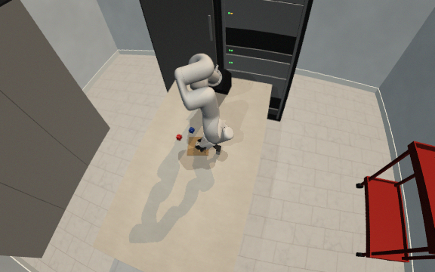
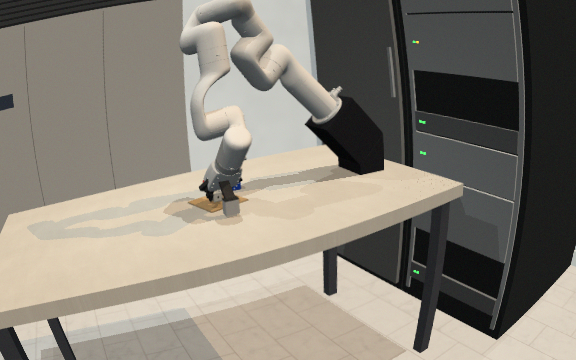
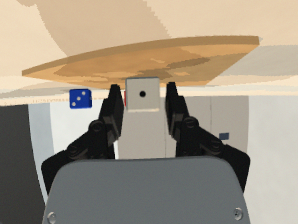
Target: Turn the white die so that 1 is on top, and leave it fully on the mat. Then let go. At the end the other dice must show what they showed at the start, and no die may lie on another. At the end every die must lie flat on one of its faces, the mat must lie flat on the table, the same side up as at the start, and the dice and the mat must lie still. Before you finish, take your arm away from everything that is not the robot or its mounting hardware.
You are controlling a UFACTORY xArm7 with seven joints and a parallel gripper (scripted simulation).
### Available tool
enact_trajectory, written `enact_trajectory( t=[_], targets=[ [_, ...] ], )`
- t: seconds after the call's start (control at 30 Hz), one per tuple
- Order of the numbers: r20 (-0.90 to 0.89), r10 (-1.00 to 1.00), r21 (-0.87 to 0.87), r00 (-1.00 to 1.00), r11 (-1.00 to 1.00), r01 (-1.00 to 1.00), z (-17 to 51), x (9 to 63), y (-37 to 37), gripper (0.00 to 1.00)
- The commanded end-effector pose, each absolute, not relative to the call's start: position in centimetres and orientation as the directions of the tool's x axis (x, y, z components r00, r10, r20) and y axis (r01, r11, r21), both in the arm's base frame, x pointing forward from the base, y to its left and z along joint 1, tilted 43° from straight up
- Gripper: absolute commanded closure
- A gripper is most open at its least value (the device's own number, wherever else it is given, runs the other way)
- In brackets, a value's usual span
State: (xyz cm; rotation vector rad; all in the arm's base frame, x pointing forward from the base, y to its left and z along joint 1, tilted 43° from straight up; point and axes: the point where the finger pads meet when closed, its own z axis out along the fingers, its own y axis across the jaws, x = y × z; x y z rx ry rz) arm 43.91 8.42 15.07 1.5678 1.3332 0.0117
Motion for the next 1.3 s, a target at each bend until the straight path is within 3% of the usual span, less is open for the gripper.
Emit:
enact_trajectory(
  t=[0.0, 0.23, 0.27, 1.27],
  targets=[
    [-0.565, 0.73, 0.679, 0.383, 0.148, 0.719, 15.1, 43.92, 8.47, 0.53],
    [-0.565, 0.73, 0.679, 0.383, 0.148, 0.719, 15.1, 43.92, 8.47, 0.53],
    [-0.565, 0.73, 0.679, 0.383, 0.148, 0.719, 15.1, 43.92, 8.47, 0.73],
    [-0.565, 0.73, 0.679, 0.383, 0.148, 0.719, 15.1, 43.92, 8.47, 0.73]
  ],
)
